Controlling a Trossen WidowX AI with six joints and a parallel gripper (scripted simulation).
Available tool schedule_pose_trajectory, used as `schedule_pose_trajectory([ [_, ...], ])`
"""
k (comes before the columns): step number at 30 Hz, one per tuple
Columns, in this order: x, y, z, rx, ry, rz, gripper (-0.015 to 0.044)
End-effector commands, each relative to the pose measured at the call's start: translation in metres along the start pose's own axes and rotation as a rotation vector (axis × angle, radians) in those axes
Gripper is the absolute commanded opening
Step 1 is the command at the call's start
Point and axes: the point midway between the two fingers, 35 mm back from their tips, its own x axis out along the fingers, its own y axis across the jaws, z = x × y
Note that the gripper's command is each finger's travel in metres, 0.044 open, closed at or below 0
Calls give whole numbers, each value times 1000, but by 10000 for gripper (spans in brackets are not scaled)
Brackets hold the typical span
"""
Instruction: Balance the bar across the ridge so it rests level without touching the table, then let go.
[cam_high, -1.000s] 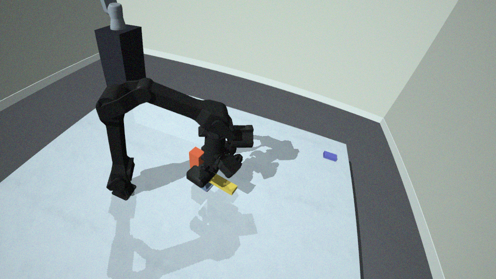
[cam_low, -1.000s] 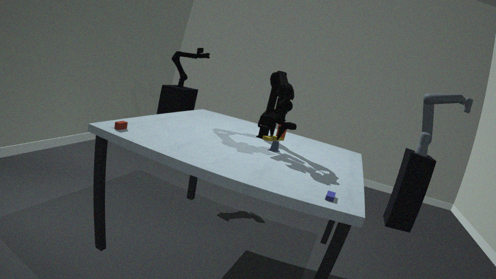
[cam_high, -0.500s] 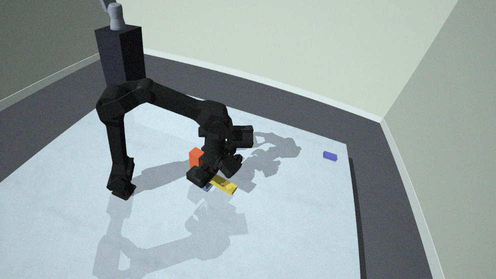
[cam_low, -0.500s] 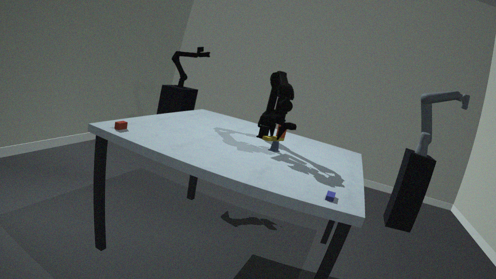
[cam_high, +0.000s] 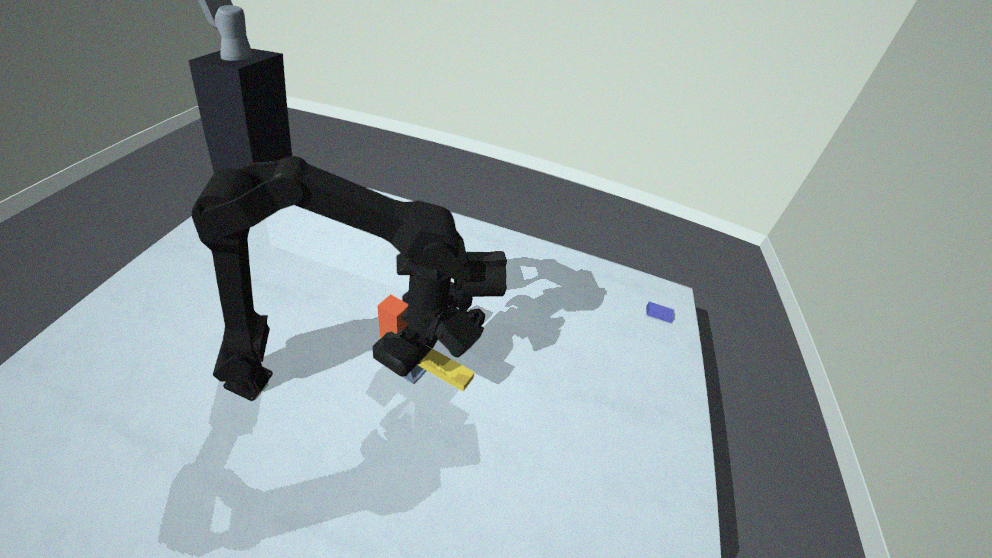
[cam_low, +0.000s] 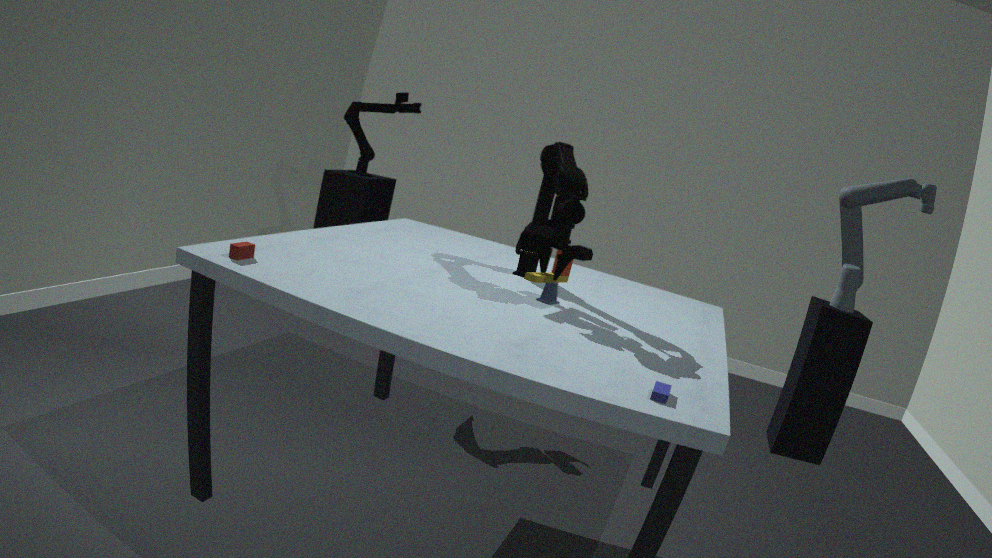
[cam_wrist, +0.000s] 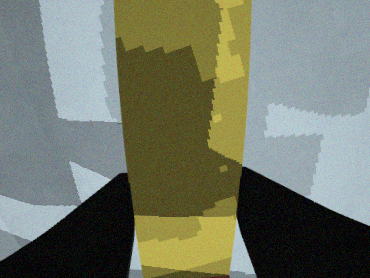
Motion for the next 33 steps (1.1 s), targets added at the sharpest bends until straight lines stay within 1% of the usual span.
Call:
schedule_pose_trajectory([
  [1, 0, 0, 0, 4, -2, 0, 0],
  [33, 3, 0, 0, 4, -1, 0, 0],
])
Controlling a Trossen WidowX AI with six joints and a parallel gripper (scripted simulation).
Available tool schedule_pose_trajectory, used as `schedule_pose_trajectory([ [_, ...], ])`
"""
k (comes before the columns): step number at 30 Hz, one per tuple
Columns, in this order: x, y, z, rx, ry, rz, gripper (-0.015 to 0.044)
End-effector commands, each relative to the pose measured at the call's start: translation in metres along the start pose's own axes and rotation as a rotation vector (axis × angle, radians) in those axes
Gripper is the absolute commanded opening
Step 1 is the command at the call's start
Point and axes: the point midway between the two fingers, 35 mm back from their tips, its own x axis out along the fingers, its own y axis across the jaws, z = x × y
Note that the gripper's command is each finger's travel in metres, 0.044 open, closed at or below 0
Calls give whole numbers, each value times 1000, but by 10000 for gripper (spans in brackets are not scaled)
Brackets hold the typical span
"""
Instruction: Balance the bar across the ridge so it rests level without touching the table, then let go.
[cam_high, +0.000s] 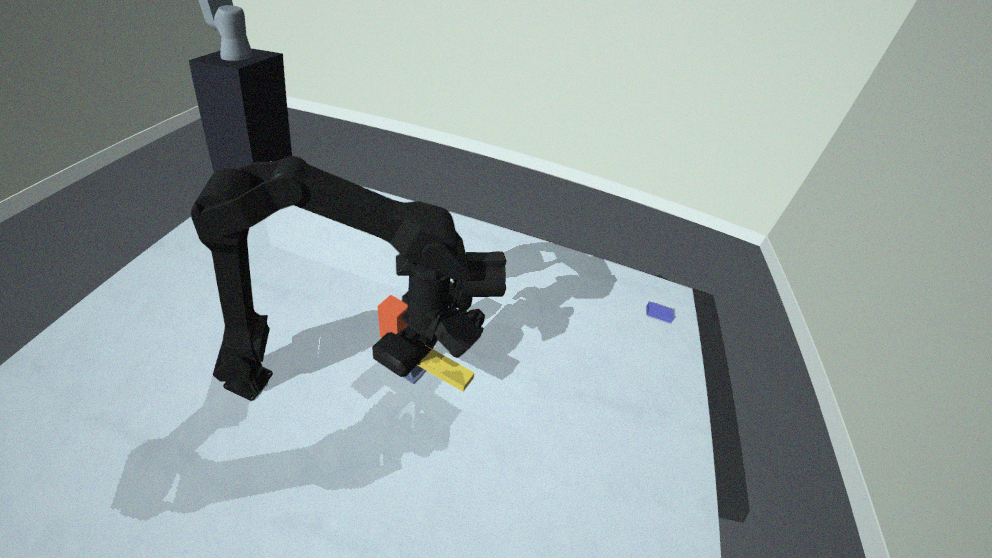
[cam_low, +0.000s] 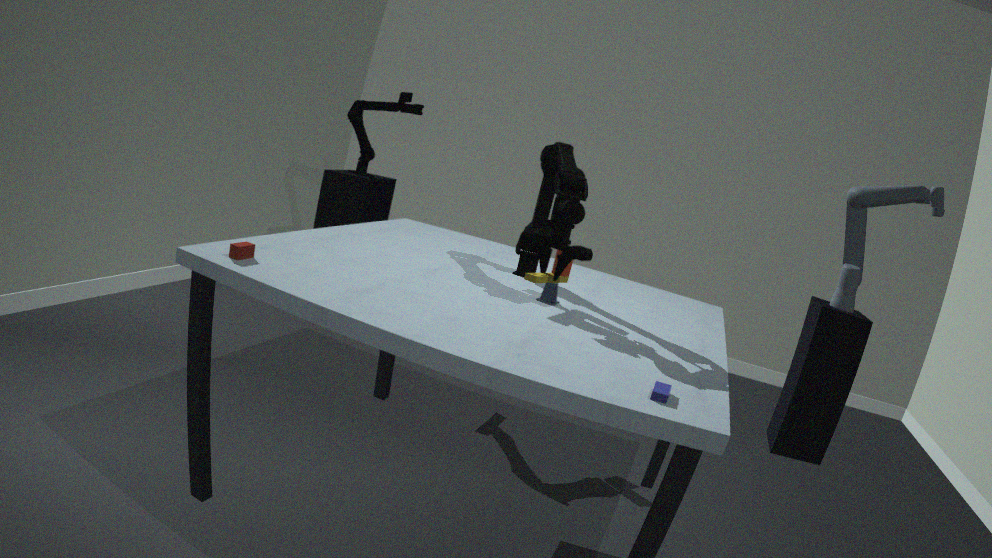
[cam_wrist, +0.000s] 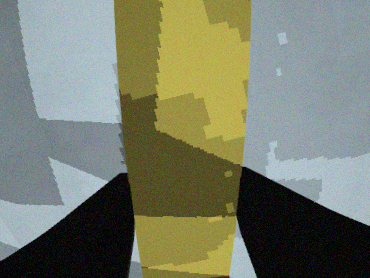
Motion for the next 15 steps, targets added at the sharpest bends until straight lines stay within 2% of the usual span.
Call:
schedule_pose_trajectory([
  [1, 1, 0, 0, 4, -2, 0, 0],
  [15, 2, 0, 0, 4, -2, 0, 0],
])
